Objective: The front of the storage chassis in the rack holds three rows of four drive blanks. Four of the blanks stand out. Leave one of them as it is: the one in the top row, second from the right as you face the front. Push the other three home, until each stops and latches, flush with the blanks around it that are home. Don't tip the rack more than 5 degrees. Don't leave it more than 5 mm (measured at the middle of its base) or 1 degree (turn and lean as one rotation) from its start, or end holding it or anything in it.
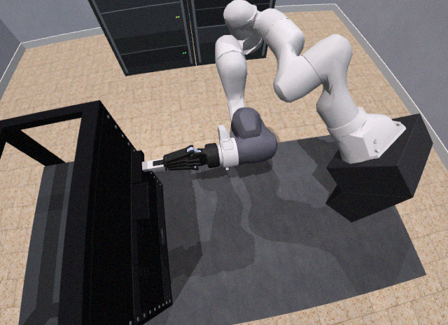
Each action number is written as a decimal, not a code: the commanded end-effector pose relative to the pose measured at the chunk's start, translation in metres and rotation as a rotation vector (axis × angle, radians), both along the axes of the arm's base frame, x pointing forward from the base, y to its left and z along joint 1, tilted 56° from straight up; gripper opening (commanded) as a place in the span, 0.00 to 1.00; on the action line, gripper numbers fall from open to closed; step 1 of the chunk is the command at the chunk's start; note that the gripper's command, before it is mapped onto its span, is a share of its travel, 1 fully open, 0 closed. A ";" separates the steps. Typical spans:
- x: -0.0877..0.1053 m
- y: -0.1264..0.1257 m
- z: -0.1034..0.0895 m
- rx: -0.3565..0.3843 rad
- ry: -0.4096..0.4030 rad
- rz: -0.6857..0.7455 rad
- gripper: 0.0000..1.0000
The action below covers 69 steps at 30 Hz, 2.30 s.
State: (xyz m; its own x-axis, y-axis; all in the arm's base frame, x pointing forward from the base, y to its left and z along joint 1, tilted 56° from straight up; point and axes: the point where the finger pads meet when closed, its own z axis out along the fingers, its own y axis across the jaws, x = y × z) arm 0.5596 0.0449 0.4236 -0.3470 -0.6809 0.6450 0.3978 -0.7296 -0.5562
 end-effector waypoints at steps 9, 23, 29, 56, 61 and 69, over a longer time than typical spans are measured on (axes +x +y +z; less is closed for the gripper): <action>0.005 0.001 -0.002 0.000 0.010 0.004 0.00; 0.007 0.001 0.000 0.000 0.010 0.004 0.00; 0.008 0.001 0.000 0.000 0.010 0.004 0.00; 0.012 -0.001 0.005 0.000 0.010 0.004 0.00; 0.012 -0.001 0.005 0.000 0.010 0.004 0.00; 0.014 -0.002 0.007 0.000 0.010 0.004 0.00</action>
State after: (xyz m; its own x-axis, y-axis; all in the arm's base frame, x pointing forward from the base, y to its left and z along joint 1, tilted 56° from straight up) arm 0.5705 0.0463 0.4281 -0.3343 -0.6825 0.6500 0.3986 -0.7273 -0.5587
